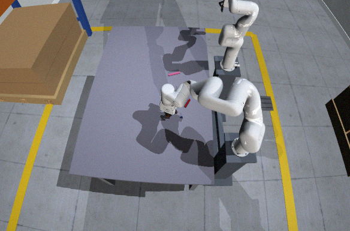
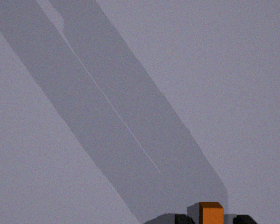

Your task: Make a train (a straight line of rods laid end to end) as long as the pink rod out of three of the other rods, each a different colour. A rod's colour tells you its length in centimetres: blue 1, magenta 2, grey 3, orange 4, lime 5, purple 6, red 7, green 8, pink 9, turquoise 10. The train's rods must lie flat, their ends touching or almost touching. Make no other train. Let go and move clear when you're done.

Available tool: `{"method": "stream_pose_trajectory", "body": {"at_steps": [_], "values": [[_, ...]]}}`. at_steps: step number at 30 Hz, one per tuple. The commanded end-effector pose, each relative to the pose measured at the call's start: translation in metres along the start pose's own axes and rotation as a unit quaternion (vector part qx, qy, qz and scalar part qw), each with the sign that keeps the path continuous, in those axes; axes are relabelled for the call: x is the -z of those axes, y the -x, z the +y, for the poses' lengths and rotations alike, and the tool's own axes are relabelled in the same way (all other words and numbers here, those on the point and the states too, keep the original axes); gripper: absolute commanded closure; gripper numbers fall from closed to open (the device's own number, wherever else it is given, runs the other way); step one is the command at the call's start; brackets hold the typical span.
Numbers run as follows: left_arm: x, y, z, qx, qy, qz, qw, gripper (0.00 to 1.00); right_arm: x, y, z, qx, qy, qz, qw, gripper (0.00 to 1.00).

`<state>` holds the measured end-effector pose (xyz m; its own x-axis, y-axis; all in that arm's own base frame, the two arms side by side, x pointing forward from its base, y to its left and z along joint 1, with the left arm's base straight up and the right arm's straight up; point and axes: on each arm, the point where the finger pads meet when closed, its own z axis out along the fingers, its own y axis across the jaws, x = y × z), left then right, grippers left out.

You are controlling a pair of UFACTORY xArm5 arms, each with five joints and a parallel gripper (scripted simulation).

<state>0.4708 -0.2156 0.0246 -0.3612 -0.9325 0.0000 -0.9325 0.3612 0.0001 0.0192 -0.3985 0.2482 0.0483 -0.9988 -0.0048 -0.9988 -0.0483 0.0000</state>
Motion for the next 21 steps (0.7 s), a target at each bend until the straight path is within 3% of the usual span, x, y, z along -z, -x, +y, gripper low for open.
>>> {"method": "stream_pose_trajectory", "body": {"at_steps": [1,4,5,21], "values": [[0.0020,-0.0001,-0.0019,0.000,-0.003,0.000,1.000,0.74,0.0018,-0.0011,0.0000,0.000,0.000,0.002,1.0000,0.00],[0.0020,-0.0001,-0.0019,0.000,-0.003,0.000,1.000,0.74,0.0018,-0.0011,0.0000,0.000,0.000,0.002,1.0000,0.00],[0.0020,-0.0001,-0.0019,0.000,-0.003,0.000,1.000,0.94,0.0018,-0.0011,0.0000,0.000,0.000,0.002,1.0000,0.00],[0.0020,-0.0001,-0.0019,0.000,-0.003,0.000,1.000,0.94,0.0018,-0.0011,0.0000,0.000,0.000,0.002,1.0000,0.00]]}}
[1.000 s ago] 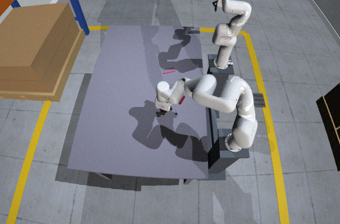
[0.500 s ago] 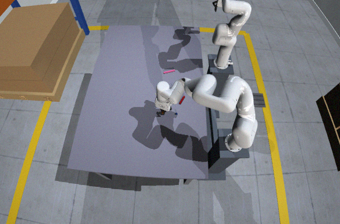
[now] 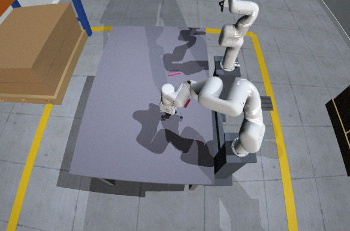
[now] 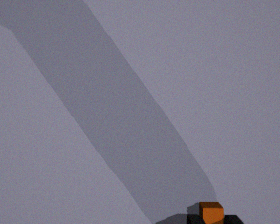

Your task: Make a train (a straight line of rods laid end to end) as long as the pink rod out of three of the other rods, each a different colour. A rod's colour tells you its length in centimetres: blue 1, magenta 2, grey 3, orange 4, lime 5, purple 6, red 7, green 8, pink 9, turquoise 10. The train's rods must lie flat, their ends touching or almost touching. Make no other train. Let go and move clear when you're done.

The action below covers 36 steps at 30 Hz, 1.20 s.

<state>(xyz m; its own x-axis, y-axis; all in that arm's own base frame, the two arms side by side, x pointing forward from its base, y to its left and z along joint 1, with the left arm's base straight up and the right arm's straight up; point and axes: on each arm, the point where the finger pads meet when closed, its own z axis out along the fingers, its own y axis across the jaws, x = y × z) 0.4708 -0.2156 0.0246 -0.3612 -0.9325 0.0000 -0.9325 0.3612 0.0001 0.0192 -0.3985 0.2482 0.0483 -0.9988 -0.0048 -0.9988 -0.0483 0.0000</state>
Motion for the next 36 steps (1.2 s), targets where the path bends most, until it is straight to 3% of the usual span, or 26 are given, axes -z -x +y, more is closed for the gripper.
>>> {"method": "stream_pose_trajectory", "body": {"at_steps": [1,21,25,31,33,36], "values": [[0.002,0.000,-0.002,0.000,-0.003,0.000,1.000,0.94,0.002,-0.001,0.000,0.000,0.000,0.002,1.0000,0.00],[0.006,0.000,-0.002,0.000,-0.003,0.000,1.000,0.94,0.002,-0.001,0.000,0.000,0.000,0.002,1.0000,0.00],[0.024,0.000,-0.002,0.000,-0.003,0.000,1.000,0.94,0.002,-0.001,0.000,0.000,0.000,0.002,1.0000,0.00],[0.069,0.000,-0.002,0.000,-0.003,0.000,1.000,0.94,0.002,-0.001,0.000,0.000,0.000,0.002,1.0000,0.00],[0.069,0.000,-0.002,0.000,-0.003,0.000,1.000,0.94,0.002,-0.001,0.000,0.000,0.000,0.002,1.0000,0.00],[0.088,0.000,-0.002,0.000,-0.003,0.000,1.000,0.94,0.002,-0.001,0.000,0.000,0.000,0.002,1.0000,0.00]]}}
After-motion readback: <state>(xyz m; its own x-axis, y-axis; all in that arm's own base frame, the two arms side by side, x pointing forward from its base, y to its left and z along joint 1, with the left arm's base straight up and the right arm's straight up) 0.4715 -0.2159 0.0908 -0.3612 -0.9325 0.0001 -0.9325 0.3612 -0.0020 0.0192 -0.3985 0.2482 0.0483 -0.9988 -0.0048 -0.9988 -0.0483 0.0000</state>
